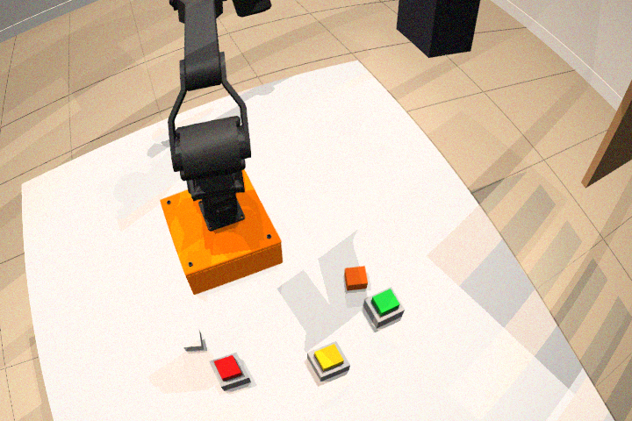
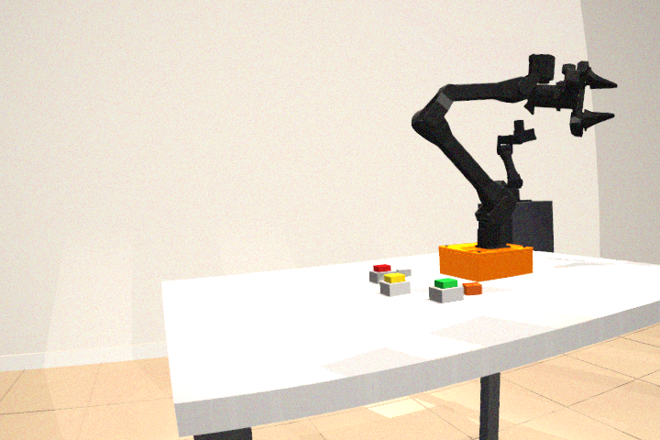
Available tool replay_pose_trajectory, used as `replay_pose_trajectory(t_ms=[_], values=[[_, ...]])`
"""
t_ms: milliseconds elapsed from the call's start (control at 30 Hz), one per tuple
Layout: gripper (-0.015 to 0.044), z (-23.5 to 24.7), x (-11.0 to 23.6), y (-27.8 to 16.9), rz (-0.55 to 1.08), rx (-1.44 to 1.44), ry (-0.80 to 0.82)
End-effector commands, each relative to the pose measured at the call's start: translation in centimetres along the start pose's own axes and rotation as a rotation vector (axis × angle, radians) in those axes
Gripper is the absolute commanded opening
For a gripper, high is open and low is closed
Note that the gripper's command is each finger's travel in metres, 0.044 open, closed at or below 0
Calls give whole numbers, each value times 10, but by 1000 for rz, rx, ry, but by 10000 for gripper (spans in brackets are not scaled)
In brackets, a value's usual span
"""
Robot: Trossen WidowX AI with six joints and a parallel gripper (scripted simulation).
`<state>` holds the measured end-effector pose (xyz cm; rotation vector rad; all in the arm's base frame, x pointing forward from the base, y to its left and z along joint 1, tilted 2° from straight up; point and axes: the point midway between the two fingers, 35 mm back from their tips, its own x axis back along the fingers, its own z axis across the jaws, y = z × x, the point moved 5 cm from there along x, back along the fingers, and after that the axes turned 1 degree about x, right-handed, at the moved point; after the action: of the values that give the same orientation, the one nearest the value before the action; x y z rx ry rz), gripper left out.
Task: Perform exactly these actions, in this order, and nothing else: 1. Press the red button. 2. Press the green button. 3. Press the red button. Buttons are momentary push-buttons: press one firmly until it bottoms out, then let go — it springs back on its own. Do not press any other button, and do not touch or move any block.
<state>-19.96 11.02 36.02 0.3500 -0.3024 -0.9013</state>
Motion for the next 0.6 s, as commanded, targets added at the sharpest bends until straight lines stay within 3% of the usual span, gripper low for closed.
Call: replay_pose_trajectory(t_ms=[0,333,567], values=[[400,-1,-1,1,-5,5,-5],[400,-55,-45,72,-217,221,-326],[400,-110,-53,133,-308,339,-629]])
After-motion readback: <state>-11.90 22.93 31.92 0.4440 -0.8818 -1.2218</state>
